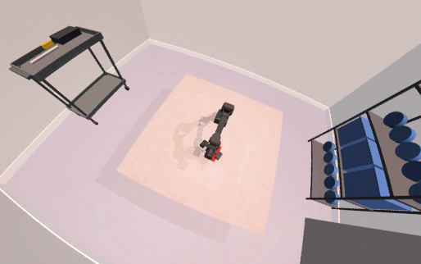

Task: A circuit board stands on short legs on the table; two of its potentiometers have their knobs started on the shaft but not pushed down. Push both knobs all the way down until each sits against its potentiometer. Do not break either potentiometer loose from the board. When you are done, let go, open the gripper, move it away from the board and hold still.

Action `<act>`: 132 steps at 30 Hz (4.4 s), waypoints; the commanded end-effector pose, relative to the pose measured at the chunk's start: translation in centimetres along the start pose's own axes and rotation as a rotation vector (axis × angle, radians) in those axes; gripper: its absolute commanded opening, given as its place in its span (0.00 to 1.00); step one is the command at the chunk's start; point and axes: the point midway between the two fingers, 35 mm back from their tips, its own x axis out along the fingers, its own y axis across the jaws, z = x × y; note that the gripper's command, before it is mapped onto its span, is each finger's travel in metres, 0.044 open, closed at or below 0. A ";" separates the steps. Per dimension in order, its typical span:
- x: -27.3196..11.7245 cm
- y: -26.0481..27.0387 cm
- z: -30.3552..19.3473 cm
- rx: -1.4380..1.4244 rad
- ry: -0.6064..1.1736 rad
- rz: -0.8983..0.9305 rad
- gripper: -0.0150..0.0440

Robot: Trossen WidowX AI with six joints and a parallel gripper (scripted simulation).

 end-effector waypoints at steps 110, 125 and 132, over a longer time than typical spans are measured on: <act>2.8 0.0 -0.1 -0.003 -0.008 0.005 0.25; 2.9 0.0 -0.1 -0.003 -0.008 0.005 0.25; 2.9 0.0 -0.1 -0.003 -0.008 0.005 0.25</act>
